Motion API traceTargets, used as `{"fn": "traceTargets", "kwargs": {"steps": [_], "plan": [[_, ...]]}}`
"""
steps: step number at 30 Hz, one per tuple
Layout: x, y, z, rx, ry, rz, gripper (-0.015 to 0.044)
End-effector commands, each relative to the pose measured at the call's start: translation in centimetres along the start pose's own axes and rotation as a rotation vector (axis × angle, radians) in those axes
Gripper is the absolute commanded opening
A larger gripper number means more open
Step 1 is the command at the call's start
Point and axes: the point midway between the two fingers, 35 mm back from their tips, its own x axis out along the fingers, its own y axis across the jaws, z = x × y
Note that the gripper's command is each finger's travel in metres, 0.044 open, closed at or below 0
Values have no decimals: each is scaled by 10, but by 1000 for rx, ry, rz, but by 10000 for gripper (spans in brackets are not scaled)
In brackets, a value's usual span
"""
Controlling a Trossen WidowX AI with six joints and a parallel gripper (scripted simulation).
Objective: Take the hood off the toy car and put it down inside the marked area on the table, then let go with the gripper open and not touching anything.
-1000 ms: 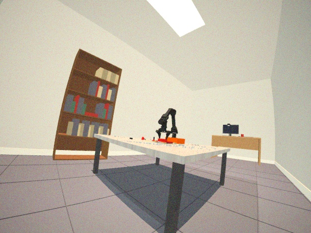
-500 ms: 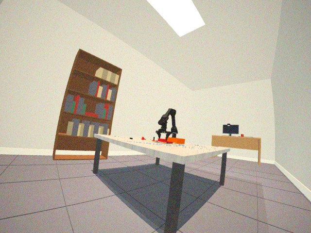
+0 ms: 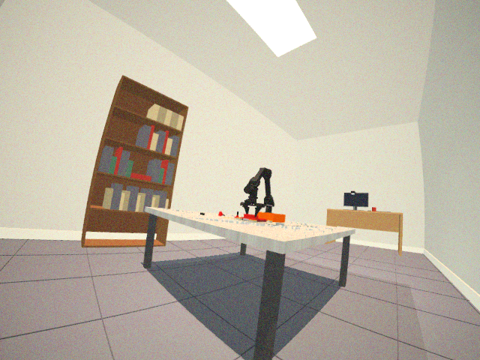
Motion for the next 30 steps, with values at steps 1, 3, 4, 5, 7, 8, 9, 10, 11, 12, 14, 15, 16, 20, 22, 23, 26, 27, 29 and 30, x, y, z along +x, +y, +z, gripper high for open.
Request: {"fn": "traceTargets", "kwargs": {"steps": [1,3,4,5,7,8,9,10,11,12,14,15,16,20,22,23,26,27,29,30], "plan": [[0,0,0,0,-1,-1,308],[0,0,0,0,-1,-1,295],[0,0,0,0,-1,-1,268],[-1,0,0,0,-1,-1,242],[-1,0,0,0,-1,-1,190],[-2,0,0,0,-1,-1,163],[-2,0,0,0,-1,-1,137],[-3,0,0,0,-1,-1,111],[-4,0,0,0,-1,-1,85],[-4,0,0,0,-1,-1,58],[-6,0,0,0,-1,-1,6],[-6,0,0,0,-1,-1,0],[-7,0,0,0,-1,-1,0],[-10,0,1,0,-1,-1,0],[-11,0,1,0,-1,-1,0],[-12,0,1,0,-1,-1,0],[-14,0,1,0,-1,0,0],[-14,0,1,0,-1,0,0],[-16,0,1,0,-1,0,0],[-16,0,1,0,-1,0,0]]}}
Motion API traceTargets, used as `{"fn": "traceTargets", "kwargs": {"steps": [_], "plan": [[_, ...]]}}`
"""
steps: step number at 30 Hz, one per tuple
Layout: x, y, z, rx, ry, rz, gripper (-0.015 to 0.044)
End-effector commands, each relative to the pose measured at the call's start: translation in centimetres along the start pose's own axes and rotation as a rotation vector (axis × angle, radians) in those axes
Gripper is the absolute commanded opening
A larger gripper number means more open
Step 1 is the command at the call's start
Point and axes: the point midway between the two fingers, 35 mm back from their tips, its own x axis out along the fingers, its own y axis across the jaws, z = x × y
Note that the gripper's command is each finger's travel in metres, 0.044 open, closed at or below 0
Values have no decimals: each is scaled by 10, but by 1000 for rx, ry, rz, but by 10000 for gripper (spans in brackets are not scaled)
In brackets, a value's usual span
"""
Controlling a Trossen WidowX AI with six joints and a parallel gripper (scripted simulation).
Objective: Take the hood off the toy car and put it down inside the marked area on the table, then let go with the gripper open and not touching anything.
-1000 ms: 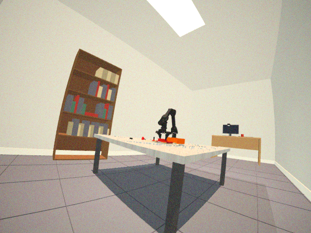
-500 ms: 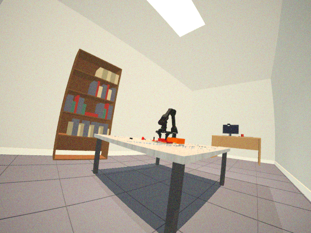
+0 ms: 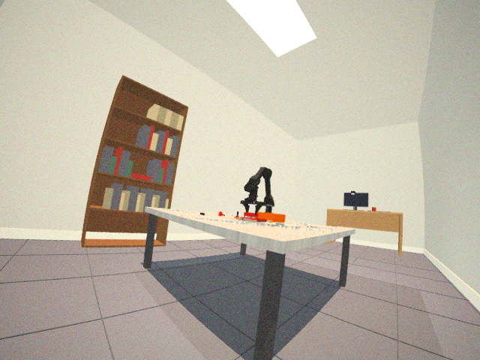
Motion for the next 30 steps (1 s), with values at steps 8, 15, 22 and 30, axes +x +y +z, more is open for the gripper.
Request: {"fn": "traceTargets", "kwargs": {"steps": [8,15,22,30], "plan": [[-8,0,0,0,-2,0,0],[-13,0,0,0,-2,0,0],[-28,0,1,0,-2,0,0],[-59,0,0,0,-2,0,0]]}}
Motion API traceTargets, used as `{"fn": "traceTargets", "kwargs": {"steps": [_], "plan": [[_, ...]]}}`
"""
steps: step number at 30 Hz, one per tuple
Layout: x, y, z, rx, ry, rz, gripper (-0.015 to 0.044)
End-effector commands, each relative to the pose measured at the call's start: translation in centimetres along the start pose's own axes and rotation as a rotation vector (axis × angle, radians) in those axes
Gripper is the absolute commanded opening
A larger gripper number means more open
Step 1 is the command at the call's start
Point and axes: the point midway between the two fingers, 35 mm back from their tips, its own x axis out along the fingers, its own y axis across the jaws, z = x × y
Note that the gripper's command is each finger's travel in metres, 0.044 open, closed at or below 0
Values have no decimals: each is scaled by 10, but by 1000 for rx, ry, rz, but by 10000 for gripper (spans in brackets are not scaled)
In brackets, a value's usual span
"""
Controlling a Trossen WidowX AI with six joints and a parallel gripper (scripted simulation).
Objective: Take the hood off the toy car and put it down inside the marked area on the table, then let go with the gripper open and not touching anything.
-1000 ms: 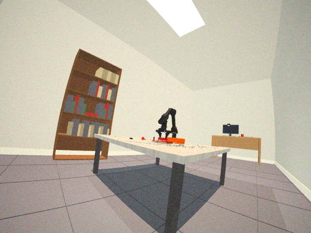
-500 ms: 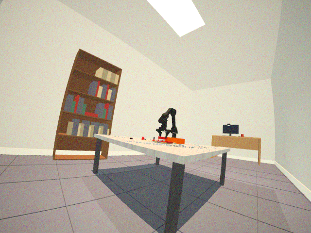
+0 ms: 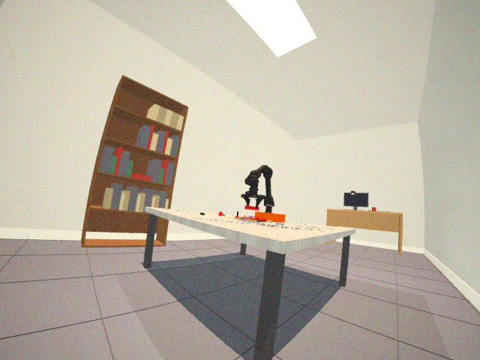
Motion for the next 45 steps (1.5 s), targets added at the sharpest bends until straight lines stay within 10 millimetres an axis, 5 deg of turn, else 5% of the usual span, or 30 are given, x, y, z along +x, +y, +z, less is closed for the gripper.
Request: {"fn": "traceTargets", "kwargs": {"steps": [1,45], "plan": [[-12,0,0,0,-6,1,0],[-11,-153,-26,-2,-4,-14,0]]}}
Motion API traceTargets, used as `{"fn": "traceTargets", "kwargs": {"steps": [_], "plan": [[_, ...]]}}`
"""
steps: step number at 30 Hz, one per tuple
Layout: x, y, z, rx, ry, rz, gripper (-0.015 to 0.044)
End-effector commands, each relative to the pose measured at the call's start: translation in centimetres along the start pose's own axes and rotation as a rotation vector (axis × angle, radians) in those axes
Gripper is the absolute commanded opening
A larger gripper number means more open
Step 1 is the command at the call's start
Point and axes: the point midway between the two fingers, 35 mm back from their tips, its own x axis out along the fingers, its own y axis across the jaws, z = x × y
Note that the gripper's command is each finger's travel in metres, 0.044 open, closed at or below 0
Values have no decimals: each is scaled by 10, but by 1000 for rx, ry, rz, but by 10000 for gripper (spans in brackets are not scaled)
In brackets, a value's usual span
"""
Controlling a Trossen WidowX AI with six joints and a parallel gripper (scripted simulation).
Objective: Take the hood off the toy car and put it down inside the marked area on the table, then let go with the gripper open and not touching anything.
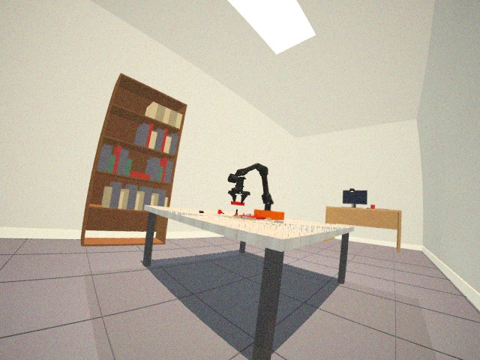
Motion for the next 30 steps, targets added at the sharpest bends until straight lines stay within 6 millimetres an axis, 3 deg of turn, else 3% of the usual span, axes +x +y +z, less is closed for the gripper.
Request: {"fn": "traceTargets", "kwargs": {"steps": [1,18,30], "plan": [[-1,-13,-6,-3,2,-3,0],[-4,-68,-37,-1,5,-6,0],[1,-71,-38,-1,5,-6,0]]}}
